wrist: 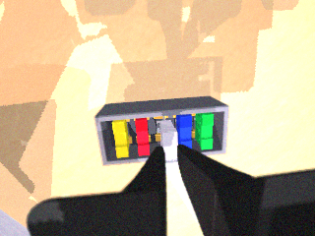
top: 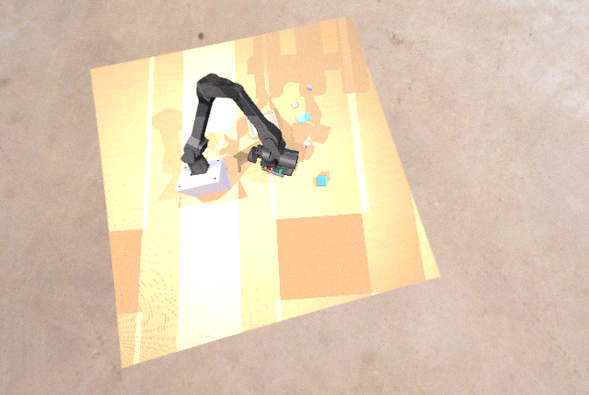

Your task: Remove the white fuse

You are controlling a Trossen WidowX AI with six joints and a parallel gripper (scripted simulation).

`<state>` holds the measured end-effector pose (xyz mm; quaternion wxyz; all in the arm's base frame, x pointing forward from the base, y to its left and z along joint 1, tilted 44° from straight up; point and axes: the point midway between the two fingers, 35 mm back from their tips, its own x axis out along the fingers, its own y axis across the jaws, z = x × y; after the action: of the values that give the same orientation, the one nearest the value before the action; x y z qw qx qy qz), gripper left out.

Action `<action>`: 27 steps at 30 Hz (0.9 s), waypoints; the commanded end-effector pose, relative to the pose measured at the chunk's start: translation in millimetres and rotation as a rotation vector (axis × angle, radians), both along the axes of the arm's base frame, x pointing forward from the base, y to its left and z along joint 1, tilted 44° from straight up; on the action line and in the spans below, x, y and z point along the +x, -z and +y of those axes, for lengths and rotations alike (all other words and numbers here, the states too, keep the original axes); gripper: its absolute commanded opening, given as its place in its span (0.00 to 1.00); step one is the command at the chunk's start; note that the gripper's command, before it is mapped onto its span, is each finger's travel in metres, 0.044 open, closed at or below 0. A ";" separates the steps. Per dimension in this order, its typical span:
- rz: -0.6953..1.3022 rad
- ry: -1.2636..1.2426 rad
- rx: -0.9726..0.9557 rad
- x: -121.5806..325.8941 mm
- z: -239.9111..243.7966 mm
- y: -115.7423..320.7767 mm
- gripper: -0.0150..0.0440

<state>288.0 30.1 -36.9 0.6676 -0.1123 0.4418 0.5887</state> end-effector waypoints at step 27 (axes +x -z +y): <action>-0.002 -0.001 -0.005 2.1 -20.5 -20.6 0.25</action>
<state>289.3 12.9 -19.3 0.6671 -0.1108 0.4426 0.5889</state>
